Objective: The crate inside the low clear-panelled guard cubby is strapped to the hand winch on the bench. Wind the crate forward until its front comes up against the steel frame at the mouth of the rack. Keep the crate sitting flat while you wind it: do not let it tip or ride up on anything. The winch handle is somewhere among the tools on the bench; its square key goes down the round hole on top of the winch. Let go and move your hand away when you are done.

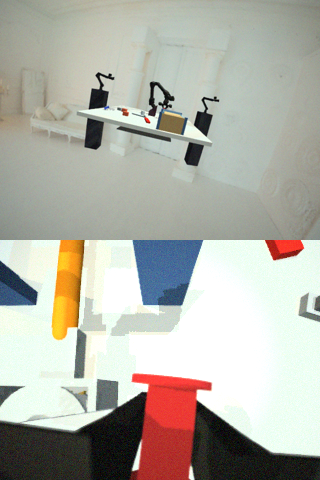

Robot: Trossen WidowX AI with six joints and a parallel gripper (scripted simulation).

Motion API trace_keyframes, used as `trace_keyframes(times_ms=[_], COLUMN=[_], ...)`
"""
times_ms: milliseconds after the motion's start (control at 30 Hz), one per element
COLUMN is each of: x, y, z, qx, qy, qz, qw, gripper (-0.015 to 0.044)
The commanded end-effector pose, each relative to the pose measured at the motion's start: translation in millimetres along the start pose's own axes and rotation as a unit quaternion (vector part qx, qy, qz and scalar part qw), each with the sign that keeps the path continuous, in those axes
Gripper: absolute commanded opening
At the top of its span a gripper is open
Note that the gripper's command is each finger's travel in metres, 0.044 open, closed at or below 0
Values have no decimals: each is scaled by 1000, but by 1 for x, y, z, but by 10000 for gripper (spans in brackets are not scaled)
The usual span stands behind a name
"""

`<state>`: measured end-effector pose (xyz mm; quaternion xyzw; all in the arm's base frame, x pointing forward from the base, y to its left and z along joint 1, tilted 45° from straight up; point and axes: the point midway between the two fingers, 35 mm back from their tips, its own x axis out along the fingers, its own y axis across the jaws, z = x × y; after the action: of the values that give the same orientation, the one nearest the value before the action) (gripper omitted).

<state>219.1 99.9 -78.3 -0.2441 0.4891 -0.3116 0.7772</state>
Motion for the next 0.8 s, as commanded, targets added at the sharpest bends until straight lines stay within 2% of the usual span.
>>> trace_keyframes(times_ms=[0,767], x=[4,15], y=[2,15], z=[4,29], qx=[1,2], qy=[0,0], qz=[-1,-2], qw=[1000,1000], gripper=[0,0])
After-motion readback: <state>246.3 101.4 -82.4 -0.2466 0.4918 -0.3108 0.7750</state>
